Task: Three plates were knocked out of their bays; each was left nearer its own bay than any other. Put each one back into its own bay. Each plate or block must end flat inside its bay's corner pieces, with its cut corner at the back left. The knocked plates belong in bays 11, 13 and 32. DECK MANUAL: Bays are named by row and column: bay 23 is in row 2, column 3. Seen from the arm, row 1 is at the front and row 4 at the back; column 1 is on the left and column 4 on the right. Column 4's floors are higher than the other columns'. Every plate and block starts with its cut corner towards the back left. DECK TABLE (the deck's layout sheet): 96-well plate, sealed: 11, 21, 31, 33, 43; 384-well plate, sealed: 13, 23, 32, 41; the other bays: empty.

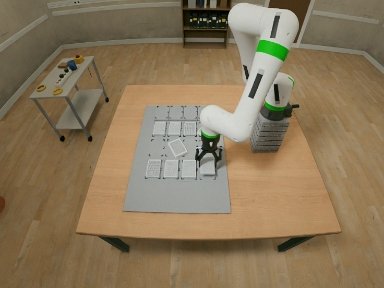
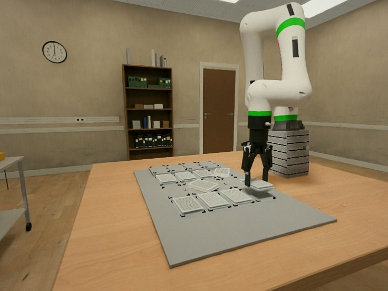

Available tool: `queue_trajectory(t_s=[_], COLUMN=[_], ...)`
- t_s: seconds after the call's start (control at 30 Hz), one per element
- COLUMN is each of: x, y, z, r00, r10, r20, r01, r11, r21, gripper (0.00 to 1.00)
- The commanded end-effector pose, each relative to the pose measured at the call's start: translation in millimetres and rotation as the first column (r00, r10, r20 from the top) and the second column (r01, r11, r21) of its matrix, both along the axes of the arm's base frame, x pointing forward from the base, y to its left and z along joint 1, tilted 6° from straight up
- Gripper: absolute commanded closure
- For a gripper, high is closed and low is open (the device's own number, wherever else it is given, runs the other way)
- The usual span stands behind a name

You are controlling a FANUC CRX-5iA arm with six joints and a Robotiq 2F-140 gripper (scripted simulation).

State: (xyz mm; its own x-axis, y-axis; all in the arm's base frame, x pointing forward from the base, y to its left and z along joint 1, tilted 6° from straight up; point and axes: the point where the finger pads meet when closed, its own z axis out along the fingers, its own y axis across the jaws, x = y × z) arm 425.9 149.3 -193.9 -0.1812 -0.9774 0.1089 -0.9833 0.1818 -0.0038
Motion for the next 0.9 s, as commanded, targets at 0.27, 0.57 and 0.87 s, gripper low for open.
queue_trajectory(t_s=[0.27, 0.57, 0.87], x=[0.2, -0.2, -0.4], y=[0.5, -0.4, -0.6], z=[-8.7, -20.8, -24.8], r00=[1.000, 1.000, 1.000], r10=[0.001, 0.001, 0.001], r20=[0.001, 0.001, 0.001], r01=[-0.001, -0.001, -0.001], r11=[1.000, 1.000, 1.000], r21=[0.001, 0.001, 0.001], gripper=[0.90, 0.90, 0.90])
